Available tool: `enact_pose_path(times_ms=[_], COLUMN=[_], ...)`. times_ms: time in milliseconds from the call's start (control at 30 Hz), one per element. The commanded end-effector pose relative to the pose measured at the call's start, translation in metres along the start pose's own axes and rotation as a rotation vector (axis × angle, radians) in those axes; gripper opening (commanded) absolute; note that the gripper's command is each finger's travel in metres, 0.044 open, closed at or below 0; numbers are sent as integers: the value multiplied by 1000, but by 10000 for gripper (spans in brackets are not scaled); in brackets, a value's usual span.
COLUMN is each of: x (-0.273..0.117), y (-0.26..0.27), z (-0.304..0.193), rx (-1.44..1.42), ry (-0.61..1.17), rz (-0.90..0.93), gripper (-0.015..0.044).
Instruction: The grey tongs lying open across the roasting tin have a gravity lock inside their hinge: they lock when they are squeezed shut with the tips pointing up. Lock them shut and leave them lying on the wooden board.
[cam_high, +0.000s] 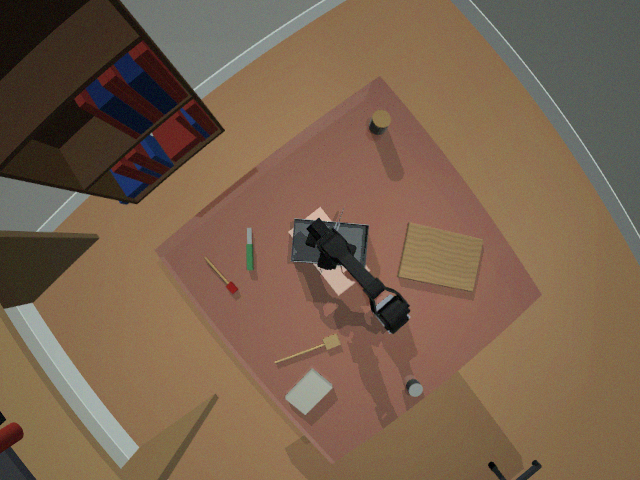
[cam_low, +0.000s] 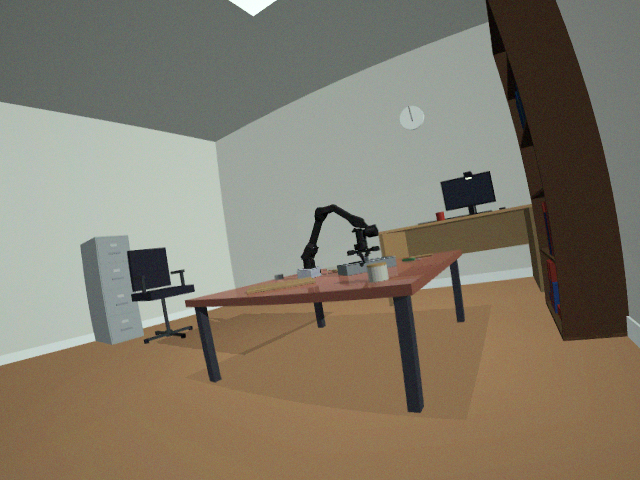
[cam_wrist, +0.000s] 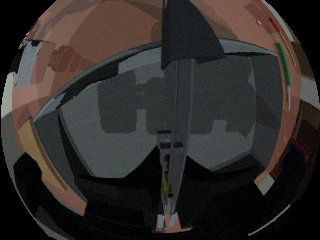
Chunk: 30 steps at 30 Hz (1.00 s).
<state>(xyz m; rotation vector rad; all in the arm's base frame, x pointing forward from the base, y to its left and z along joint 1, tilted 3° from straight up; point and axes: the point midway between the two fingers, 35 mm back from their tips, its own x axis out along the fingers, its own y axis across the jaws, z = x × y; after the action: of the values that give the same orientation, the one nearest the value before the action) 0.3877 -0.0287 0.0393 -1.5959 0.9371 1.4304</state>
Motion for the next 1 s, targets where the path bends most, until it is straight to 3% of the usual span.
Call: enact_pose_path(times_ms=[0, 200, 467, 967], x=[-1, -15, -126, -126], y=[0, -3, -1, 4], z=[0, -2, -1, -7], rx=[0, 0, 2, 11], ry=[1, 1, -4, -2], rz=[-2, -3, -2, 4], gripper=[-150, -150, -150, -150])
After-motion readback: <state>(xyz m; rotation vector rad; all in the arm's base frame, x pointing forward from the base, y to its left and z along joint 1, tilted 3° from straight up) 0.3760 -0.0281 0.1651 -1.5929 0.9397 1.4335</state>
